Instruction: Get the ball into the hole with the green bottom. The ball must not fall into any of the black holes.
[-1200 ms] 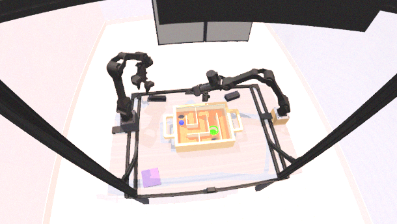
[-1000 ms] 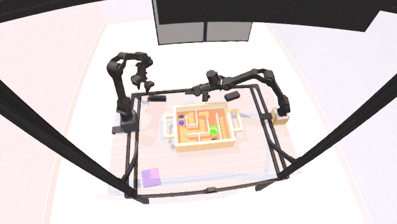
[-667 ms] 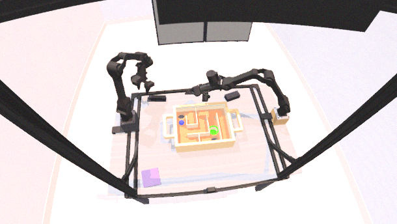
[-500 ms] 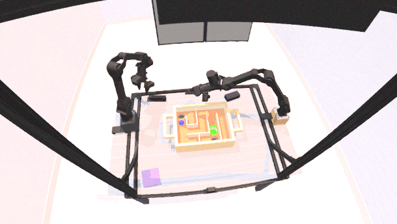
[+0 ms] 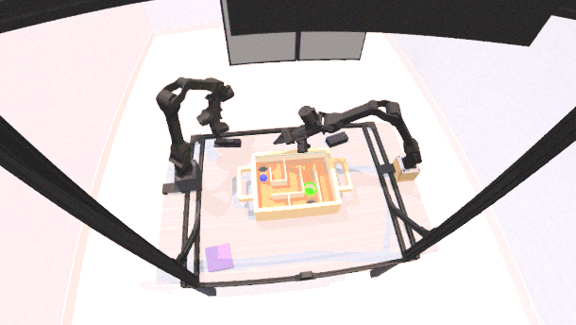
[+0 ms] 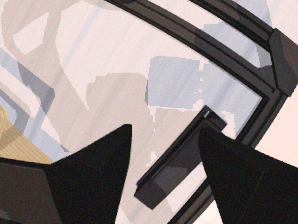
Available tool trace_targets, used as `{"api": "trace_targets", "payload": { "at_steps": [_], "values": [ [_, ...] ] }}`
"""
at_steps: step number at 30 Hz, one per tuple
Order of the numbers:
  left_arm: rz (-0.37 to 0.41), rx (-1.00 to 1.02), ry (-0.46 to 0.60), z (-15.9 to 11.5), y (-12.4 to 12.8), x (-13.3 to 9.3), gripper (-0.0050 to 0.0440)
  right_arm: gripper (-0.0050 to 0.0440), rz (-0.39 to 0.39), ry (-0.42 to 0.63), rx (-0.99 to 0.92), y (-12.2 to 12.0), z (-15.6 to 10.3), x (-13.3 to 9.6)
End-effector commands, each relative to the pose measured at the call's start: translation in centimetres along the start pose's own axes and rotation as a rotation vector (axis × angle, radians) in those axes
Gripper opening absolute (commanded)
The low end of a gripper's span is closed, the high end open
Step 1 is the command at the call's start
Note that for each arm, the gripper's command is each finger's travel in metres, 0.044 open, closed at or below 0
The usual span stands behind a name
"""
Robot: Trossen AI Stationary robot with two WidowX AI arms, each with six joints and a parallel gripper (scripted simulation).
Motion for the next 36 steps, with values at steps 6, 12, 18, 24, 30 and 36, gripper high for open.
{"api": "trace_targets", "payload": {
  "at_steps": [6,12,18,24,30,36],
  "values": [
    [-0.126,0.495,0.003,-3.5,6.7,0.4,0.0185,0.0185,0.217,-0.116,0.209,-0.7,4.7,-2.9],
    [-0.226,0.965,-0.001,-5.0,13.7,1.4,0.0185,0.0185,0.448,-0.178,0.375,-0.8,8.9,-6.4],
    [-0.284,1.277,-0.004,-4.9,18.5,2.3,0.0185,0.0185,0.610,-0.190,0.465,-0.7,11.3,-9.2],
    [-0.343,1.675,-0.019,-3.3,24.3,3.8,0.0185,0.0185,0.836,-0.170,0.544,-0.2,14.0,-13.4],
    [-0.361,1.930,-0.052,-1.2,27.7,5.3,0.0185,0.0185,1.008,-0.141,0.554,0.5,15.3,-16.7],
    [-0.366,2.018,-0.064,-0.3,28.8,5.8,0.0185,0.0185,1.067,-0.127,0.553,0.7,15.7,-17.8]
  ]
}}
Point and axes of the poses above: on each arm, the point midway between the two fingers, 35 mm back from their tips, its own x axis out along the fingers, its own y axis across the jaws, z = x × y, the point moved 9 cm from there along -x, back along the fingers, and after that the axes turned 11 degrees about x, right-handed, at the moved point
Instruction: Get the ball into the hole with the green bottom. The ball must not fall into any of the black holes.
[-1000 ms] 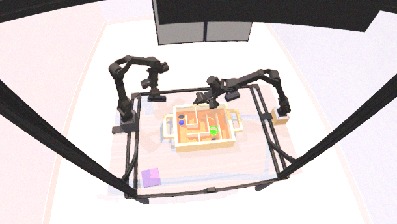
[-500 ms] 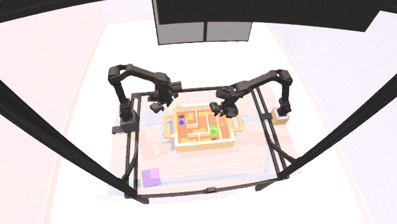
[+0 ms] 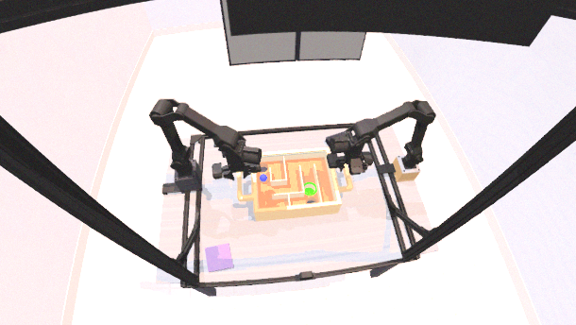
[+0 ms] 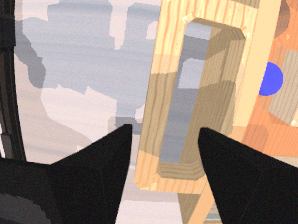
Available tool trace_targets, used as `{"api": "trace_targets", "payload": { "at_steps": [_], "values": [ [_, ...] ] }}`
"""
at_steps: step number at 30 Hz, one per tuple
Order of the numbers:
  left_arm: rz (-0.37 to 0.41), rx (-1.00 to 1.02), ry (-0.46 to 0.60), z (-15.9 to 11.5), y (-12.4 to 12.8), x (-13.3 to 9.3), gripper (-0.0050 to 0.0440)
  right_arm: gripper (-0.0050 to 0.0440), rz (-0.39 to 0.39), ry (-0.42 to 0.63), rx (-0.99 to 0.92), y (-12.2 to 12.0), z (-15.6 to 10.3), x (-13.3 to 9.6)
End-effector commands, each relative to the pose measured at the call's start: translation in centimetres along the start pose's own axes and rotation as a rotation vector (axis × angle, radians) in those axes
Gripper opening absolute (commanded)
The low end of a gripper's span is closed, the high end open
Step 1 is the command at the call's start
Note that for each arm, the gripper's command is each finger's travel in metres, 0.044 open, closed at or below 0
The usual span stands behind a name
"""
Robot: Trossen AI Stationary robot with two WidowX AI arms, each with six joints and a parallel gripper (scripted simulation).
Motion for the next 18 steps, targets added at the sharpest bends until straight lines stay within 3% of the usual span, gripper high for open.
{"api": "trace_targets", "payload": {
  "at_steps": [1,18],
  "values": [
    [-0.005,0.072,-0.002,-1.0,0.5,0.1,0.0185,0.0185,0.043,0.025,0.012,1.2,0.0,-0.2],
    [-0.006,0.095,-0.002,-1.3,0.6,1.7,0.0185,0.0185,0.057,0.032,0.016,1.6,0.0,1.3]
  ]
}}
Point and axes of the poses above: on each arm, the point midway between the two fingers, 35 mm back from their tips, its own x axis out along the fingers, its own y axis across the jaws, z = x × y, the point moved 9 cm from there along -x, back along the fingers, and after that the axes turned 11 degrees about x, right-handed, at the moved point
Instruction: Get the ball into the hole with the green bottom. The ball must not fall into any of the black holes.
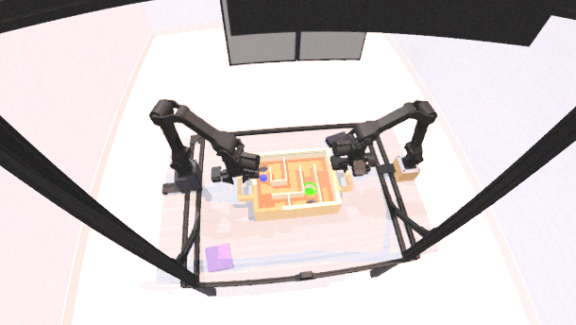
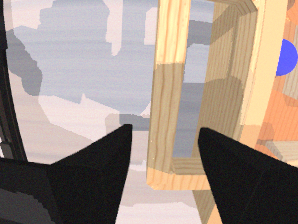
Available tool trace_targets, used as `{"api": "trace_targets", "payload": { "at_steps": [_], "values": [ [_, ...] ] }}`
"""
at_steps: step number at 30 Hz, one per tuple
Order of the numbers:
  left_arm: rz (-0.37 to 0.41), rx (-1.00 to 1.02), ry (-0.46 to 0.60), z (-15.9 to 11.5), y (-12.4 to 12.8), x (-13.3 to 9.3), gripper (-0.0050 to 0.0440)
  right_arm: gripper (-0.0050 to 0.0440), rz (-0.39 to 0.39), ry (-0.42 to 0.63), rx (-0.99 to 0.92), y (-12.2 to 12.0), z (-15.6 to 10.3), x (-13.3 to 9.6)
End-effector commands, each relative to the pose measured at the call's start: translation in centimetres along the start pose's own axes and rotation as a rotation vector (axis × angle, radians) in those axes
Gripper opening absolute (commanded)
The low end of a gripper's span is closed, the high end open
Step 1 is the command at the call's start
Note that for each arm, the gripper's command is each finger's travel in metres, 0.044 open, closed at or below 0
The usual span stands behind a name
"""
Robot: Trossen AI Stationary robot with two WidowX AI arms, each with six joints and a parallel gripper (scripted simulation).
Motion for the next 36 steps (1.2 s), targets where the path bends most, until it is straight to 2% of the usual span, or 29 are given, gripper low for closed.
{"api": "trace_targets", "payload": {
  "at_steps": [1,23,36],
  "values": [
    [0.011,0.008,-0.004,0.0,0.1,0.4,0.0185,0.0185,0.011,0.009,0.004,0.1,-0.1,0.5],
    [0.011,0.008,-0.004,0.0,0.1,0.4,0.0185,0.0185,0.011,0.009,0.004,0.1,-0.1,0.5],
    [0.012,0.009,-0.004,0.0,-0.1,2.1,0.0185,0.0185,0.012,0.008,0.006,0.0,0.0,2.2]
  ]
}}
Point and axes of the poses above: on each arm, the point midway between the two fingers, 35 mm back from their tips, its own x axis out along the fingers, its own y axis across the jaws, z = x × y, the point moved 9 cm from there along -x, back along the fingers, and after that the axes turned 11 degrees about x, right-handed, at the moved point
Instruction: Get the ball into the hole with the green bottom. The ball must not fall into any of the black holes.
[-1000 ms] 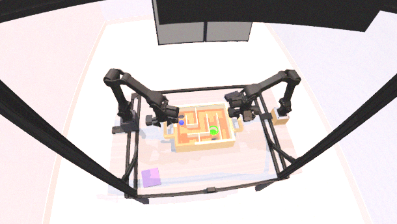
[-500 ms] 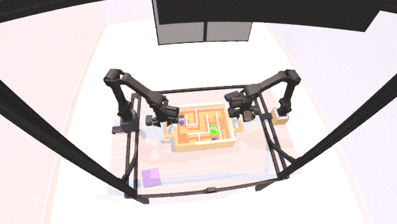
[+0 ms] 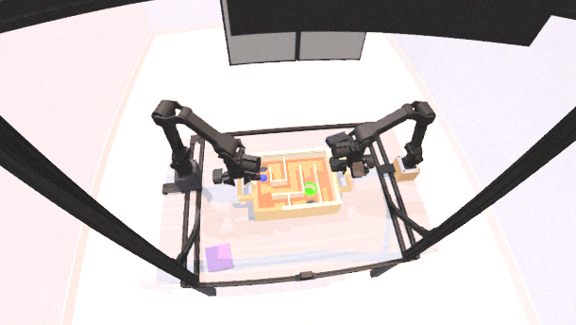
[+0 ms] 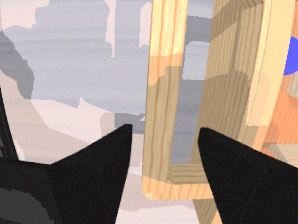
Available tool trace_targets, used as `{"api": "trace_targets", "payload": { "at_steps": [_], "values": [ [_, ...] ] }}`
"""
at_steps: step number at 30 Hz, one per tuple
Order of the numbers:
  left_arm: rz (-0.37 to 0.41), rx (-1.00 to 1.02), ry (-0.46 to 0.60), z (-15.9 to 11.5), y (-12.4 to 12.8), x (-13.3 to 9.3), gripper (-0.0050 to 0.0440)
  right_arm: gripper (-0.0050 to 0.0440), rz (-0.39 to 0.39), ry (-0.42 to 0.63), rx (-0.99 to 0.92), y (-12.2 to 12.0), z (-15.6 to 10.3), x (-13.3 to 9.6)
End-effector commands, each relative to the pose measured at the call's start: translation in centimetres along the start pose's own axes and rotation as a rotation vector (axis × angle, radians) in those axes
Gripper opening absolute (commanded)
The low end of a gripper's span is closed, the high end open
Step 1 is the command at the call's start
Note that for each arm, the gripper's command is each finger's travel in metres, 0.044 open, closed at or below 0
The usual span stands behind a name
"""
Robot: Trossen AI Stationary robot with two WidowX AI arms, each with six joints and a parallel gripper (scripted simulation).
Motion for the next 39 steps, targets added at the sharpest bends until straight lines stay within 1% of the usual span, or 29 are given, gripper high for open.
{"api": "trace_targets", "payload": {
  "at_steps": [1,25,32,36,39],
  "values": [
    [0.020,0.005,-0.005,0.0,0.2,1.1,0.0185,0.0185,0.022,0.010,0.006,0.2,-0.1,1.2],
    [0.021,0.005,-0.006,0.1,0.4,4.7,0.0185,0.0185,0.025,0.008,0.010,0.3,-0.2,4.8],
    [0.021,0.005,-0.006,0.1,0.5,5.3,0.0185,0.0185,0.025,0.008,0.011,0.4,-0.2,5.5],
    [0.021,0.005,-0.006,0.1,0.5,5.4,0.0185,0.0185,0.025,0.008,0.011,0.4,-0.2,5.5],
    [0.021,0.005,-0.006,0.1,0.5,5.4,0.0113,0.0113,0.025,0.008,0.011,0.4,-0.2,5.5]
  ]
}}
Point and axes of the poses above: on each arm, the point midway between the two fingers, 35 mm back from their tips, its own x axis out along the fingers, its own y axis across the jaws, z = x × y, the point moved 9 cm from there along -x, back along the fingers, and after that the axes turned 11 degrees about x, right-handed, at the moved point
